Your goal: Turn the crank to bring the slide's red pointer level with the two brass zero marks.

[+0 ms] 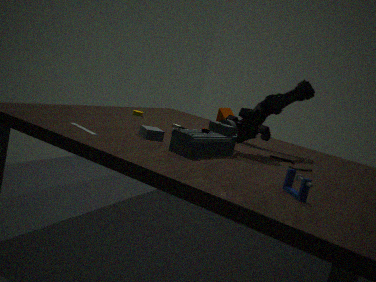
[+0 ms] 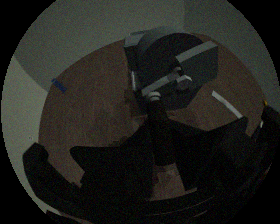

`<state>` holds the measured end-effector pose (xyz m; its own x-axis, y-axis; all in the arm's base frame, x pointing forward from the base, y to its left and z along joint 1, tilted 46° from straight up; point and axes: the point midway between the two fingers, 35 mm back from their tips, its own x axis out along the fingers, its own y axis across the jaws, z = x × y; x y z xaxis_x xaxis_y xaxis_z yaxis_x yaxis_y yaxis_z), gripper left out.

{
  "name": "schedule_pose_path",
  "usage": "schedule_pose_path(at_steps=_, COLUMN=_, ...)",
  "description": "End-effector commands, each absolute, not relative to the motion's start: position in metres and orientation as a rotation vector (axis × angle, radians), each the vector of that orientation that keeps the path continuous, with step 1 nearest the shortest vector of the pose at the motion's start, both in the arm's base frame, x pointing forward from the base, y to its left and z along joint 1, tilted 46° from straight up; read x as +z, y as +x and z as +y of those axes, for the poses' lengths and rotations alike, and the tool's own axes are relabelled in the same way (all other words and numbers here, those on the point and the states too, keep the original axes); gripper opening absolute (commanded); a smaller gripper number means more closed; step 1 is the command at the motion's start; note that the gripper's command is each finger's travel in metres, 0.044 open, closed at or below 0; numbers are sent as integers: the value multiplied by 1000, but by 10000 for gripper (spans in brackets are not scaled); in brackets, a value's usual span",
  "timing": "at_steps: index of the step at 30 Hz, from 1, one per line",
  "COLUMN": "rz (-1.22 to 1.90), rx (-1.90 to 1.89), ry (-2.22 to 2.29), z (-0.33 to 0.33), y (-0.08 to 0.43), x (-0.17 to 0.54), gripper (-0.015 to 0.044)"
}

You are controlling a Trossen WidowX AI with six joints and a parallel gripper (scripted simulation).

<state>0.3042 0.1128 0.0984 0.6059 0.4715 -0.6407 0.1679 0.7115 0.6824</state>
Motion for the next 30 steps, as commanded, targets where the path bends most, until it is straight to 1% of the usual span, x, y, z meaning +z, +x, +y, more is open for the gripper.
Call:
schedule_pose_path(at_steps=1, rz=910, rx=207, ry=787, z=110, y=306, x=108, gripper=0)
schedule_pose_path(at_steps=30, rz=910, rx=206, ry=785, z=79, y=307, x=122, gripper=0)
